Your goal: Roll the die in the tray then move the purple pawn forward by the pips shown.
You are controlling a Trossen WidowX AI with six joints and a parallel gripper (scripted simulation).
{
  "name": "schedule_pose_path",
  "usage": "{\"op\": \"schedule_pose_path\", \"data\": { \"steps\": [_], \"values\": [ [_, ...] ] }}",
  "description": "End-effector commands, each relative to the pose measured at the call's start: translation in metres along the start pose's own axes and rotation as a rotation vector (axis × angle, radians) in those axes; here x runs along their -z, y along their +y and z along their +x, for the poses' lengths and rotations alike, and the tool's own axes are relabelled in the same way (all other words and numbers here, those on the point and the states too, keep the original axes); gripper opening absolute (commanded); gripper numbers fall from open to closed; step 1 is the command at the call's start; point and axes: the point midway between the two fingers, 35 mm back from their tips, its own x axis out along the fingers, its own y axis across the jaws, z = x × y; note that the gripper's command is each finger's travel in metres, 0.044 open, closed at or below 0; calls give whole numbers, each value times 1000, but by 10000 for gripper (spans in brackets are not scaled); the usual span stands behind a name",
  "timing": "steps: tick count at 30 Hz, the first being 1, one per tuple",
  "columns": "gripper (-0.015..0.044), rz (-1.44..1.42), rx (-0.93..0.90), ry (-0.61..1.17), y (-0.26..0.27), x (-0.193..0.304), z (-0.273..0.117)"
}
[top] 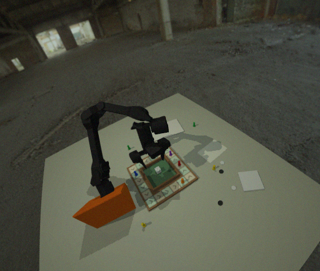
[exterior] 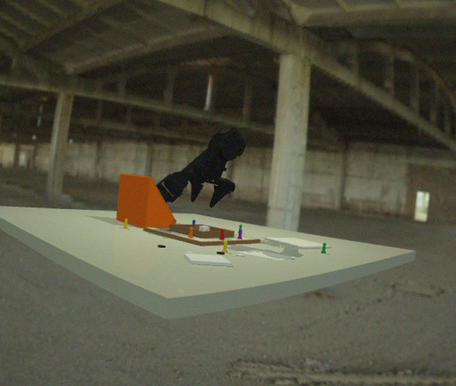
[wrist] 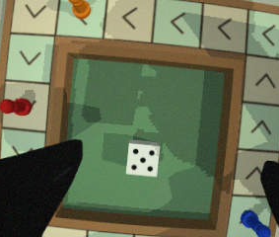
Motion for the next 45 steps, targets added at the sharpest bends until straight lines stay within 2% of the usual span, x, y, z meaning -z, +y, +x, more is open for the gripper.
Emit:
{"op": "schedule_pose_path", "data": {
  "steps": [1, 4, 5, 6, 9, 15, 19, 32, 45],
  "values": [
    [440, 7, -95, 287, 7, -4, 5],
    [440, 7, -95, 287, 7, -4, 5],
    [440, 18, -51, 202, 2, -6, 6],
    [440, 18, -51, 202, 2, -6, 6],
    [361, -165, -80, 201, 21, 1, 4],
    [204, -940, -211, 194, 97, 45, 0],
    [200, -1245, -269, 188, 123, 69, 1],
    [200, -1252, -270, 188, 124, 67, 2],
    [200, -1252, -271, 188, 126, 73, 23]
  ]
}}
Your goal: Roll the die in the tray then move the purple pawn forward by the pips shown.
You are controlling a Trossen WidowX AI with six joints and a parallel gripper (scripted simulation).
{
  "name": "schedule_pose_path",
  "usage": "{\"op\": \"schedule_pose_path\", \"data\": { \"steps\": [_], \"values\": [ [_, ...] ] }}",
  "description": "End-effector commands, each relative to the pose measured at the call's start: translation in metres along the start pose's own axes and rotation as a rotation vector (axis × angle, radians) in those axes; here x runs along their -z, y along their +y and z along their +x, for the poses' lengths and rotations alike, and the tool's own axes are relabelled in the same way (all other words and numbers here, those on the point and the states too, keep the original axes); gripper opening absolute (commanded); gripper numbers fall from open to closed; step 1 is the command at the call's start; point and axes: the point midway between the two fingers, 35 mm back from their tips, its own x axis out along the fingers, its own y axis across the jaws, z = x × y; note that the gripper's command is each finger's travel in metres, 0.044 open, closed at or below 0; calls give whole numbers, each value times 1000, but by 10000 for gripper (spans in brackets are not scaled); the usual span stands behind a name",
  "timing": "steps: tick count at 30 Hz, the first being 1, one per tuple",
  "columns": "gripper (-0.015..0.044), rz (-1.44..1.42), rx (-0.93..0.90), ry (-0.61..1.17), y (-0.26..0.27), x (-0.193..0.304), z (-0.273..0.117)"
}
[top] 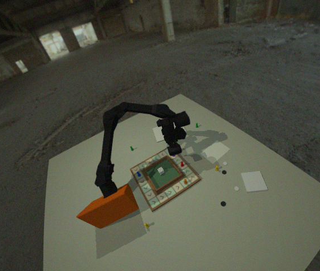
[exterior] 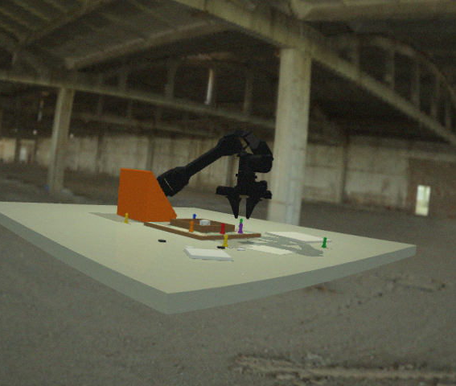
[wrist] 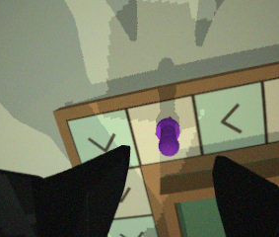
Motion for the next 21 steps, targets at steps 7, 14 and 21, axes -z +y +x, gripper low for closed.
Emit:
{"op": "schedule_pose_path", "data": {
  "steps": [7, 14, 21],
  "values": [
    [200, 4, -5, 5, 1, 1, 18],
    [200, 4, -6, 5, 1, 1, 29],
    [200, 4, -7, 6, 1, 2, 40]
  ]
}}
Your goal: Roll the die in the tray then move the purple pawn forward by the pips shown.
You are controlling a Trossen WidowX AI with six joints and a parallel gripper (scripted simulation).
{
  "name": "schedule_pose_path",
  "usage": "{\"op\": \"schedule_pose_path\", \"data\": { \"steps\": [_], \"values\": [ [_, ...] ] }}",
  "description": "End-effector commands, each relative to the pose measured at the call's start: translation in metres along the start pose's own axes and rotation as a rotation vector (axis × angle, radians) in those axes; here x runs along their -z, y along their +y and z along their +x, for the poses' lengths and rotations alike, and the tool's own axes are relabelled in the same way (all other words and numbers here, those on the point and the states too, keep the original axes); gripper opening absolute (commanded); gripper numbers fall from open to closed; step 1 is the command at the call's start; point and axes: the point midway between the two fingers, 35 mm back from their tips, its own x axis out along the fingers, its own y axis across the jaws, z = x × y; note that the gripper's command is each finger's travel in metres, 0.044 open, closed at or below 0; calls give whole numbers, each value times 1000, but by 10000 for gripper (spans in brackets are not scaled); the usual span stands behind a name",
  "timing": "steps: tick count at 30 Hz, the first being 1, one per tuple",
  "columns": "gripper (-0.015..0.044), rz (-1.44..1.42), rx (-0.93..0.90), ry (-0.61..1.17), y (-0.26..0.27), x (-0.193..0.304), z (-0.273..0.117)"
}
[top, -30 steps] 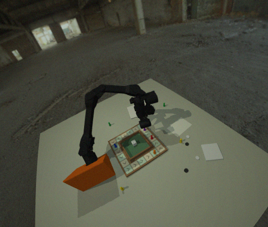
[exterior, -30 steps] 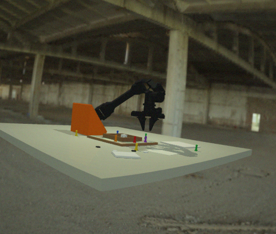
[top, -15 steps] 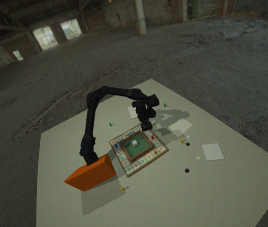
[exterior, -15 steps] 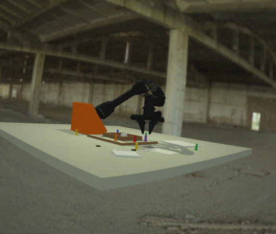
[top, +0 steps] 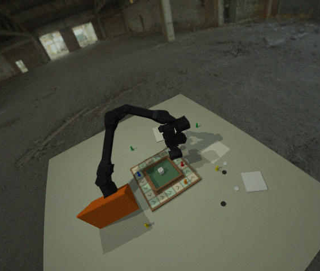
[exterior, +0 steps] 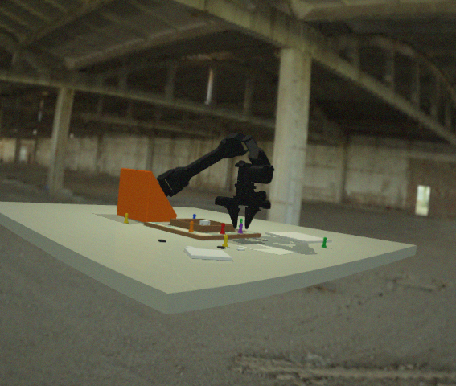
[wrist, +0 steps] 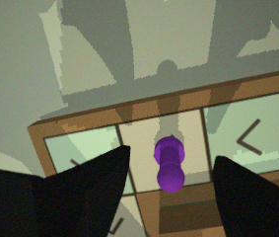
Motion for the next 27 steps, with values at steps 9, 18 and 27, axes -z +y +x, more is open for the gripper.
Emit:
{"op": "schedule_pose_path", "data": {
  "steps": [9, 18, 27],
  "values": [
    [29, 4, -5, 6, 1, 2, 7],
    [0, 4, -4, 5, 1, 1, 3],
    [0, 5, 4, 2, 1, -6, -43]
  ]
}}
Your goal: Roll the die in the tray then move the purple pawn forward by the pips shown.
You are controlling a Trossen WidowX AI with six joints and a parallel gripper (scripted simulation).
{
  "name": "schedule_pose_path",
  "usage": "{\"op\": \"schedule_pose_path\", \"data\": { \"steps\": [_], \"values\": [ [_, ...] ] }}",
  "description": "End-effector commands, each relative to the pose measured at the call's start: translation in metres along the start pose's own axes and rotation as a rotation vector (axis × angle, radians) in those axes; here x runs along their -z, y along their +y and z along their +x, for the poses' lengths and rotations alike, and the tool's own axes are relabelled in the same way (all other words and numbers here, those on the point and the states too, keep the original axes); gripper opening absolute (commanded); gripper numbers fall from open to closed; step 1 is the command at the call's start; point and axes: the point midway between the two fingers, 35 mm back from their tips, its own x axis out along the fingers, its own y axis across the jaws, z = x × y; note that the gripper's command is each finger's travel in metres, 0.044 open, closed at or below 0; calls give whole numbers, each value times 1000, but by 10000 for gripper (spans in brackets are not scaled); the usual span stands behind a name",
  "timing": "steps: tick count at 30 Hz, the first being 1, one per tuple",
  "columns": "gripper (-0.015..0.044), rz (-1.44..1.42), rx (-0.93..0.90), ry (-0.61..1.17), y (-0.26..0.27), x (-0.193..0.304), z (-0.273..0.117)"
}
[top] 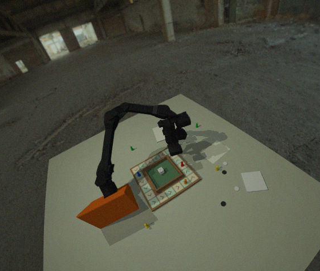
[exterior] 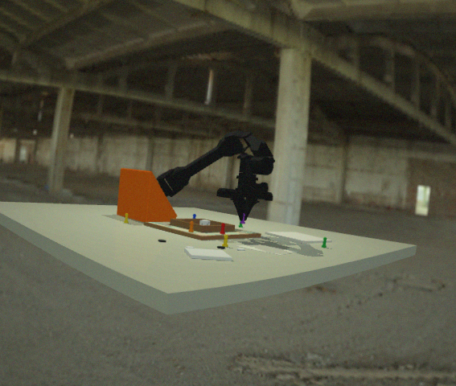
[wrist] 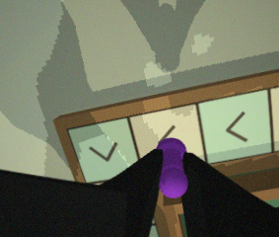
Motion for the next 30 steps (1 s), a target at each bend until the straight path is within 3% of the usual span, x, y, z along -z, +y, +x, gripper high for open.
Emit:
{"op": "schedule_pose_path", "data": {
  "steps": [1, 15, 30],
  "values": [
    [0, -2, 8, 2, -1, -2, -20],
    [0, -1, 5, 5, 1, 6, -91],
    [0, 0, 5, 7, 7, 38, -84]
  ]
}}
